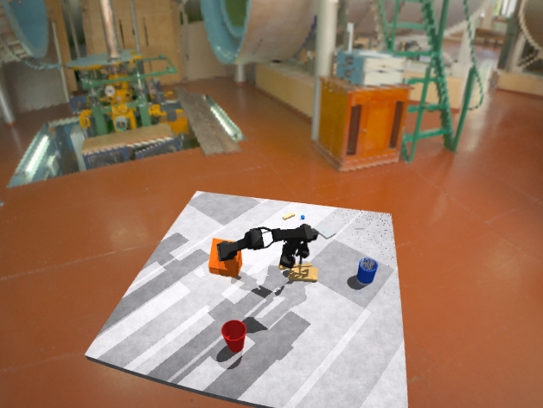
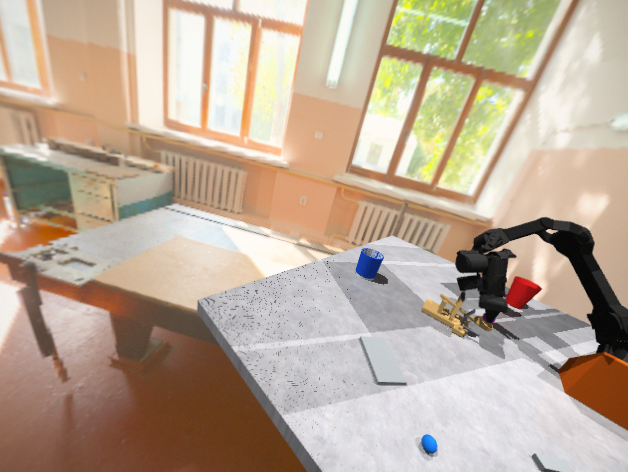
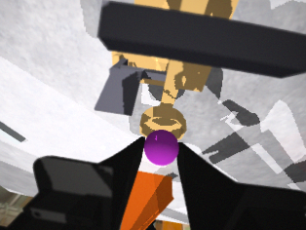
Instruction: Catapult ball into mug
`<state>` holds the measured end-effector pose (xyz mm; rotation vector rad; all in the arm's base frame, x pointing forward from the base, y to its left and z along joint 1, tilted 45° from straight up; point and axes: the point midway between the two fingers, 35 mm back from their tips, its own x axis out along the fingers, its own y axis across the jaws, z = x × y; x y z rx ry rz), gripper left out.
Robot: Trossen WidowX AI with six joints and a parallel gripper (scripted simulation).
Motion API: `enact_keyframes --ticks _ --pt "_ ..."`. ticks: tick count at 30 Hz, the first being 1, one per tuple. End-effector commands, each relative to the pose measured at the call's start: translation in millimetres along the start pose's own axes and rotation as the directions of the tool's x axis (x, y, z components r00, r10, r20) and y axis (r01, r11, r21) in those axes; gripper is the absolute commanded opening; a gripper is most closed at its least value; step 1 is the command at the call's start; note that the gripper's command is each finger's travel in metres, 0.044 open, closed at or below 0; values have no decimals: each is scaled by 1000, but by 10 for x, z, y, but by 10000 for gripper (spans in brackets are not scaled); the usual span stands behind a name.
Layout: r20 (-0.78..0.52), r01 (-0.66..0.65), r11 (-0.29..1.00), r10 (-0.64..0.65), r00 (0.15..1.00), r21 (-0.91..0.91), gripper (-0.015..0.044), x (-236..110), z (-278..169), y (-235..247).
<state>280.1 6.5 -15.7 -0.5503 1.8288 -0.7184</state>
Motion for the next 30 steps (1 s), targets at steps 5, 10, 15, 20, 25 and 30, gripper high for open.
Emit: enact_keyframes --ticks 5,10,15,20,25,30 --pt "4 -3 1000 3 1000 1 263 -36 -6 -1" --pt "90 -50 999 52 995 -21 394 -803 -290 9" --pt "111 -52 998 56 992 -34 440 -892 -314 38" --pt "249 -92 995 101 963 -48 440 -1099 102 159" --pt "403 -119 991 131 906 -54 440 -1379 572 248" --pt "550 -132 990 135 824 -46 440 -1706 1030 280"
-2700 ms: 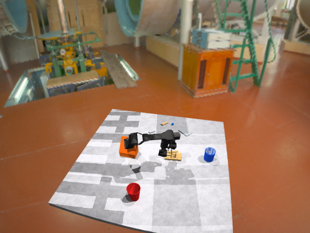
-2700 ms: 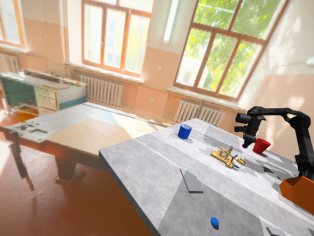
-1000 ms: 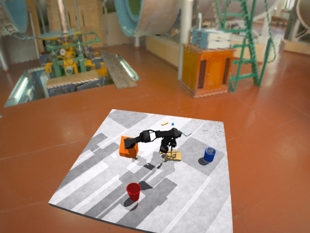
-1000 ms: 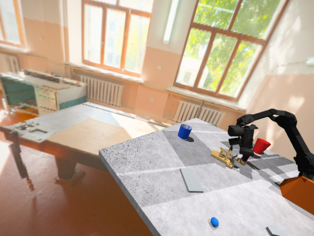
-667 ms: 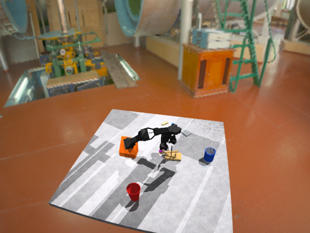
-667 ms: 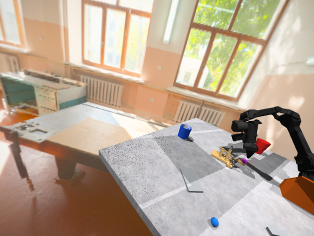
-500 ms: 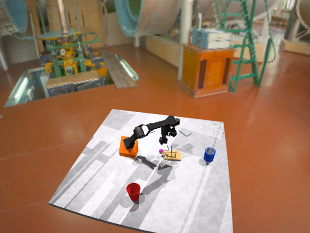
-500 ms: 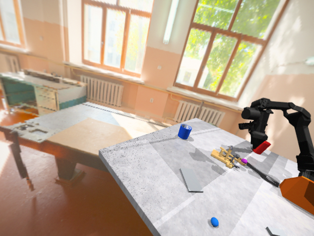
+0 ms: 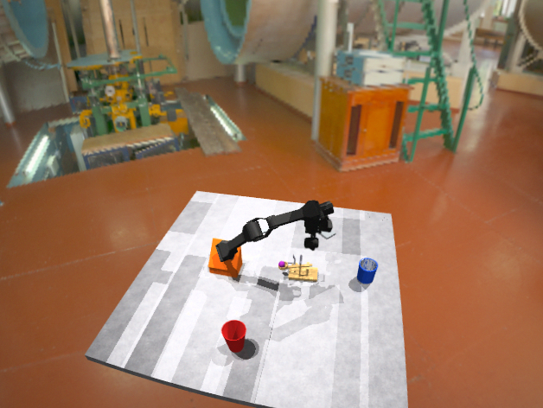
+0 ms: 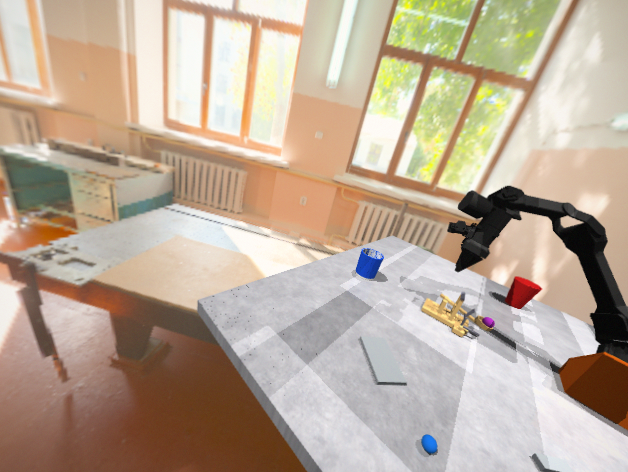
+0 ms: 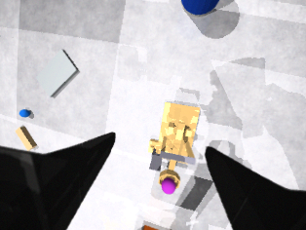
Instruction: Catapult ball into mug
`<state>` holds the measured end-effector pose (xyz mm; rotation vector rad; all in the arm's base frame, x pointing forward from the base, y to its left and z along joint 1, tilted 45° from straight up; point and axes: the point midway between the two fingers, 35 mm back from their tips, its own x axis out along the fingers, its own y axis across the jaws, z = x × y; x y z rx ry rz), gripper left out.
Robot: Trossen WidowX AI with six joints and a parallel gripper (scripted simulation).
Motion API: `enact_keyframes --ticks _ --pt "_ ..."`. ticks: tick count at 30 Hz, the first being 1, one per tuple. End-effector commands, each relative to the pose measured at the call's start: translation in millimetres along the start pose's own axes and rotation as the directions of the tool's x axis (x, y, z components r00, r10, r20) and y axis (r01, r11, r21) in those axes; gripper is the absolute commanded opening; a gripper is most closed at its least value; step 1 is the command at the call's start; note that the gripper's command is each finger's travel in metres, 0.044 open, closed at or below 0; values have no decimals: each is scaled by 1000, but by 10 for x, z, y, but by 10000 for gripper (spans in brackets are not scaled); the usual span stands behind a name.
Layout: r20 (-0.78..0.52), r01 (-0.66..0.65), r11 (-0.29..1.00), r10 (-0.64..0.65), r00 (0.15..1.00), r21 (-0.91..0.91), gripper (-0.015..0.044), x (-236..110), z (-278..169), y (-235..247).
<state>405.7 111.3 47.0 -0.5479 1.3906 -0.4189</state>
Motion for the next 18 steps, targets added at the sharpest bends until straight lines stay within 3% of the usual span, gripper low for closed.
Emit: enact_keyframes --ticks 1,13,18 --pt "118 5 1000 -6 993 10 440 -34 405 25" --pt "456 62 992 -106 884 110 440 -389 1557 -142" --pt "505 78 987 -141 851 143 440 -481 1740 -215"
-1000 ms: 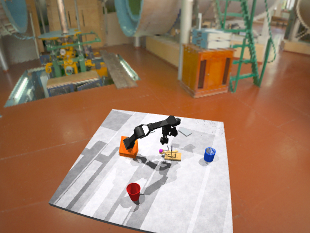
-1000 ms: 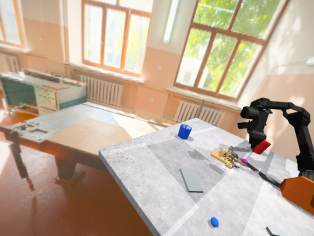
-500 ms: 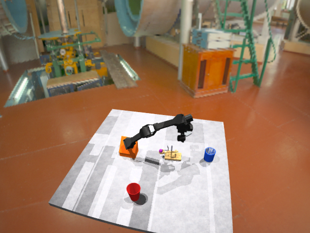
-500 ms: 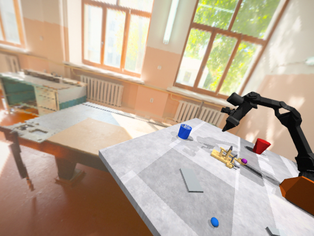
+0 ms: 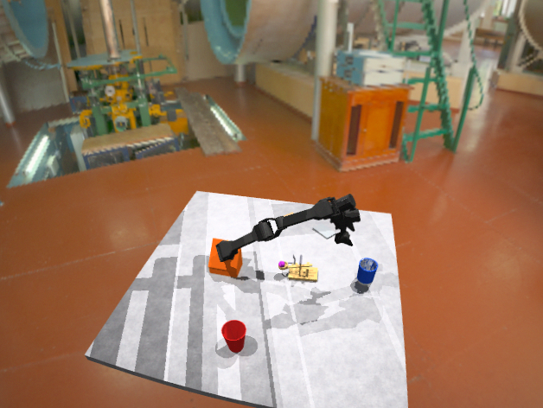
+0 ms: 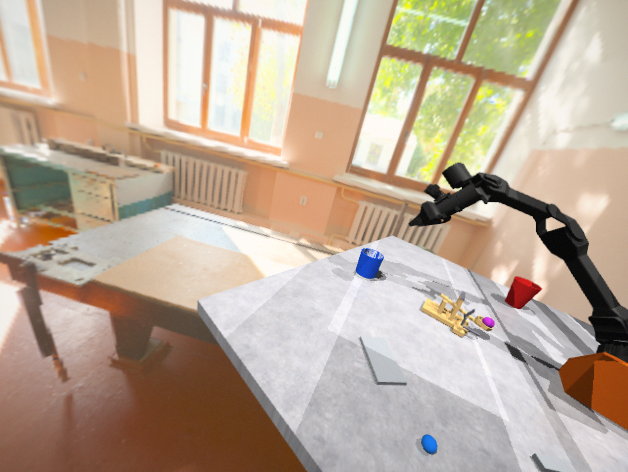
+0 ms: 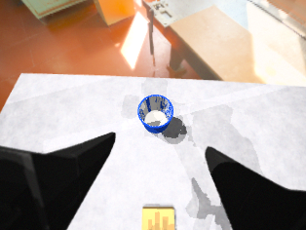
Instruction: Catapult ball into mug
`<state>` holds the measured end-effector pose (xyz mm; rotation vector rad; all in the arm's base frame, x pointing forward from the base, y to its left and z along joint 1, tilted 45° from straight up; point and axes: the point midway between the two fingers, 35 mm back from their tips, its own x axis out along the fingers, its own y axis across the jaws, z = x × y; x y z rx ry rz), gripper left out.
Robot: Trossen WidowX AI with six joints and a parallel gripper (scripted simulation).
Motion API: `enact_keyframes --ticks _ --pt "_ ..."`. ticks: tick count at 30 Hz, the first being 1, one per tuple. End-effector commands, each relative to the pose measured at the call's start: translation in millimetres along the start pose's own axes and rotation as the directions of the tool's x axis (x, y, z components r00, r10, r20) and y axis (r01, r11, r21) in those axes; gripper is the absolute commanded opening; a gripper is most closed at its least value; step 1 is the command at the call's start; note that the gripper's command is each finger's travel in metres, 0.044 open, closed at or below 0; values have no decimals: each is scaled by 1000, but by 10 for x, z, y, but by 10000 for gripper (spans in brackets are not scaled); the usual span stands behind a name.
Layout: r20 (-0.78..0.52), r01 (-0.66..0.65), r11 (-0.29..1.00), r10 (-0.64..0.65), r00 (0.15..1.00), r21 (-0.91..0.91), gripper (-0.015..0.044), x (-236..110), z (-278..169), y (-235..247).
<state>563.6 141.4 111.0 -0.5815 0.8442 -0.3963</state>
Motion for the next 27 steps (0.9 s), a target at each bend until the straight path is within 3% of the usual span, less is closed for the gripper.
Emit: enact_keyframes --ticks 1,16,27 --pt "26 19 1000 -19 999 2 440 31 84 -5" --pt "26 19 1000 -19 999 2 440 31 84 -5" --pt "26 19 1000 -19 999 2 151 31 84 -5"
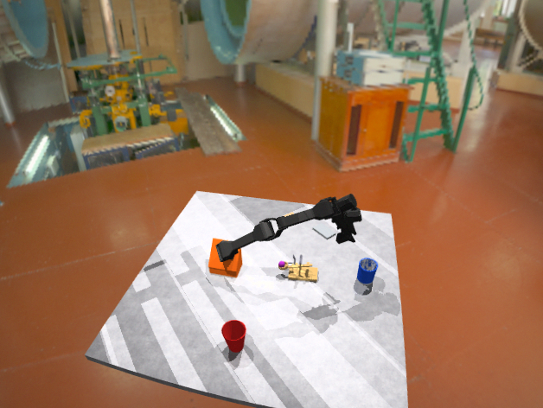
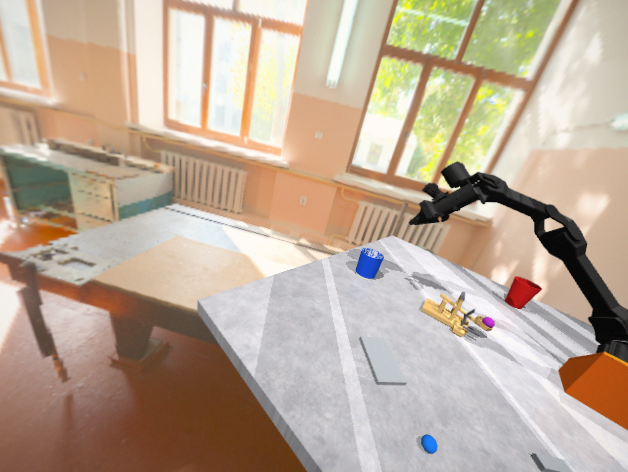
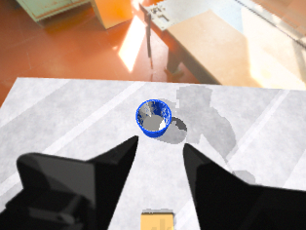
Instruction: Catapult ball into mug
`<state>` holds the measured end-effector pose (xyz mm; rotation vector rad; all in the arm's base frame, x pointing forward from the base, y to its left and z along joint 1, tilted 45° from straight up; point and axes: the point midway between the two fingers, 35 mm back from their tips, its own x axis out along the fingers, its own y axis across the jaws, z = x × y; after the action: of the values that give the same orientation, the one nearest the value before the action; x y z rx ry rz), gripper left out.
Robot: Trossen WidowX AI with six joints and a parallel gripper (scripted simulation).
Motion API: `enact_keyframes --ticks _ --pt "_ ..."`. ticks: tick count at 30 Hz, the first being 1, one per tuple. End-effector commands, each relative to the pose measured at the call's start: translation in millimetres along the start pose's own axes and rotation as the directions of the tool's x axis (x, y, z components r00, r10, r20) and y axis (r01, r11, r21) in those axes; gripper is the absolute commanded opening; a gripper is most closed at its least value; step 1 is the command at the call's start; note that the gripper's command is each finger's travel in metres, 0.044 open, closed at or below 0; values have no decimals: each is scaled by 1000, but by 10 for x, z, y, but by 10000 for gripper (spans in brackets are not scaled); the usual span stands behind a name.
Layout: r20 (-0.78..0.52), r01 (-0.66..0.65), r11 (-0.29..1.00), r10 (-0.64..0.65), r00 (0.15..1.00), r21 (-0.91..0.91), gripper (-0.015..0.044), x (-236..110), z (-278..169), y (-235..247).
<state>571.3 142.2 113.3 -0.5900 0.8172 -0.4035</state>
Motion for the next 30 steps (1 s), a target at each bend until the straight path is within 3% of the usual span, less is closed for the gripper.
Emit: enact_keyframes --ticks 1,6,16,30 --pt "3 4 1000 -4 1000 0 125 2 8 -5" --pt "3 4 1000 -4 1000 0 0 2 8 -5" --pt "-5 4 1000 -4 1000 -20 0 2 -28 23" --pt "-156 -21 901 -52 986 -433 0 -41 -815 485"
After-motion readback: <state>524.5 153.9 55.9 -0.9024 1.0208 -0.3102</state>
